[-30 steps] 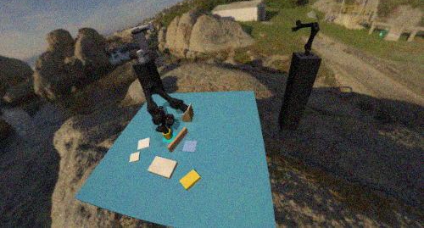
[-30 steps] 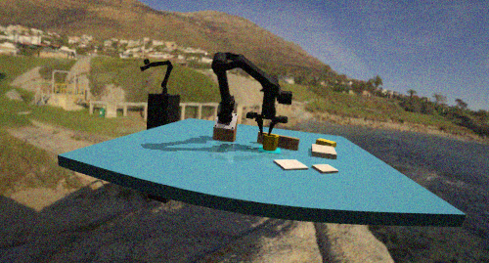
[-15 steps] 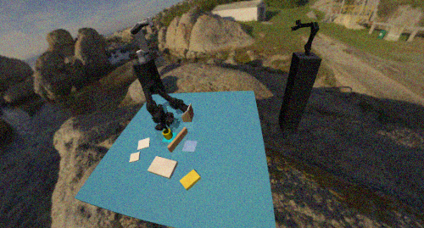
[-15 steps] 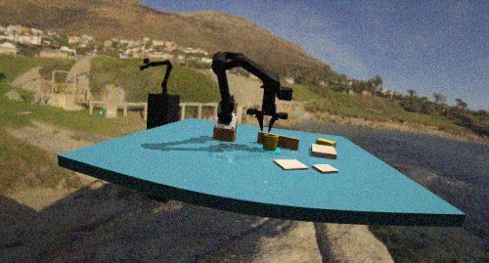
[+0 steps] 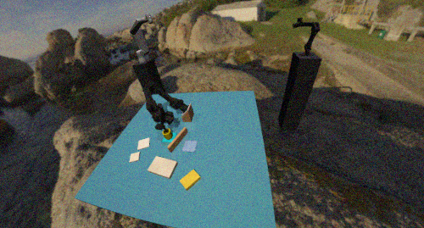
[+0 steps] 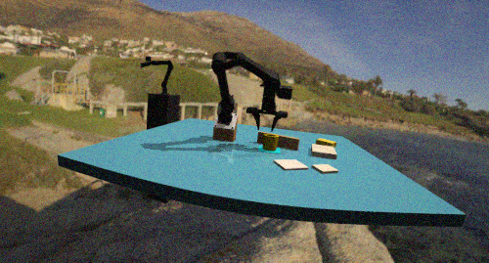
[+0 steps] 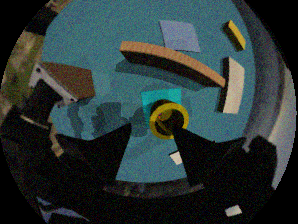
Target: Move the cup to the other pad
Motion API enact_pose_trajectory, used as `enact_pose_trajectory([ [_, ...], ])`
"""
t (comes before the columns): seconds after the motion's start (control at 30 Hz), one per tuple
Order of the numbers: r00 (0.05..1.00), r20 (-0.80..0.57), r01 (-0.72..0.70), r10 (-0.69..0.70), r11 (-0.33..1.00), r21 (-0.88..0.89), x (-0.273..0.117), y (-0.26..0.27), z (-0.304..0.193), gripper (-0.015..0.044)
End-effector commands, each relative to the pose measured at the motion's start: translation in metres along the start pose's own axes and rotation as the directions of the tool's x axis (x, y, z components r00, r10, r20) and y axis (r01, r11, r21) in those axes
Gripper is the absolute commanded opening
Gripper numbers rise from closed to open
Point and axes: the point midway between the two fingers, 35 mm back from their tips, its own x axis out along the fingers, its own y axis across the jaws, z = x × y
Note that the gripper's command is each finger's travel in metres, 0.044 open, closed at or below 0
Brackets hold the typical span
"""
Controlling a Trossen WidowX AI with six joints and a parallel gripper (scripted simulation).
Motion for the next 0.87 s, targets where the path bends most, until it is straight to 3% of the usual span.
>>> enact_pose_trajectory([
  [0.0, 1.0, 0.001, 0.001, -0.001, 1.0, -0.002, -0.001, 0.0, 0.0, 0.0409],
  [0.07, 1.0, 0.002, 0.001, -0.001, 1.0, -0.002, -0.006, -0.001, 0.001, 0.044],
  [0.6, 1.0, 0.007, 0.002, -0.002, 1.0, 0.004, -0.062, 0.0, 0.001, 0.044],
  [0.83, 1.0, 0.006, 0.008, -0.008, 1.0, 0.001, -0.059, 0.0, 0.001, 0.044],
])
